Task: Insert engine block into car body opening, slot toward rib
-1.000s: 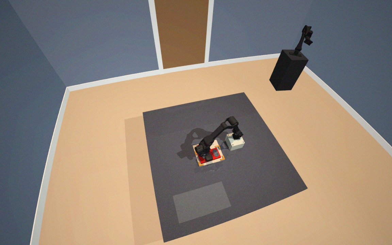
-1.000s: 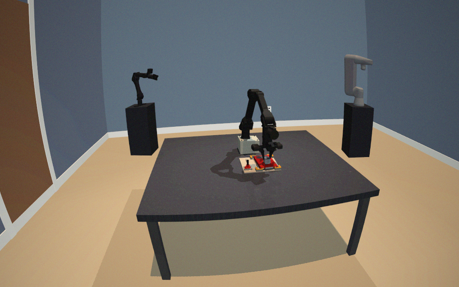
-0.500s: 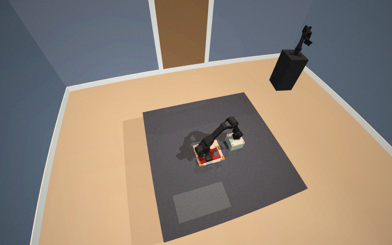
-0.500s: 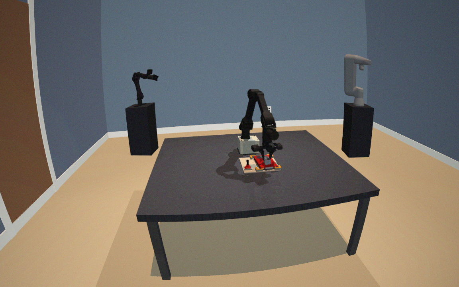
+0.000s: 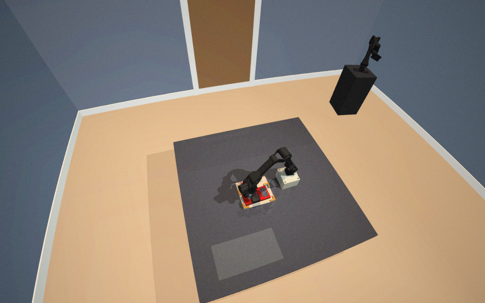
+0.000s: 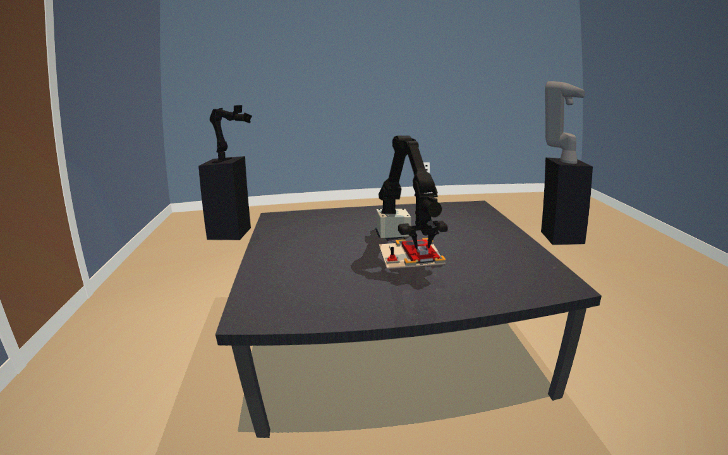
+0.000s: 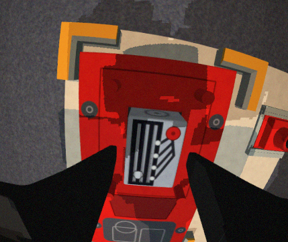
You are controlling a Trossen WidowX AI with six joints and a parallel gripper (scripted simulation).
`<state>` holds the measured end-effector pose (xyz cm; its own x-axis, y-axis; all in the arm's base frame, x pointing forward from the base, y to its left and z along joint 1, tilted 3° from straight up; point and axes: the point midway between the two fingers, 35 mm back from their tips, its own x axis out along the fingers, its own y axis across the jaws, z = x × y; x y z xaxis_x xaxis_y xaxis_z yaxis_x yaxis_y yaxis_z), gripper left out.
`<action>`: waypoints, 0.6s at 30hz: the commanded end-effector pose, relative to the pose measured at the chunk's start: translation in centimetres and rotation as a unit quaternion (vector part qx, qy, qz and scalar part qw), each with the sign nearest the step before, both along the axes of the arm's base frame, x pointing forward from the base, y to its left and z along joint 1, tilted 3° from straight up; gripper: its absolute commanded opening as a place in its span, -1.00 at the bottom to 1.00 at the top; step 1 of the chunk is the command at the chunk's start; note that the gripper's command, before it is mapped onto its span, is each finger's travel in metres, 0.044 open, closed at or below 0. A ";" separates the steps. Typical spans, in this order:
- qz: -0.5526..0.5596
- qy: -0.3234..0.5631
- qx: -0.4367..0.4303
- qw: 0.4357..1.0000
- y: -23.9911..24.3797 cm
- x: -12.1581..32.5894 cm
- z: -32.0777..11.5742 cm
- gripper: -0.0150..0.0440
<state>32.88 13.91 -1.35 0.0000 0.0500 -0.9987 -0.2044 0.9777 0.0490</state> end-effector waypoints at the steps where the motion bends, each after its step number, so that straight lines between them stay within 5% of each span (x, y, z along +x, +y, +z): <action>1: 0.000 0.000 0.000 1.000 0.0 0.0 0.0 0.58; 6: 0.000 0.000 0.000 1.000 0.0 0.0 0.0 1.00; 18: -0.003 0.000 0.001 1.000 -0.1 0.0 1.5 1.00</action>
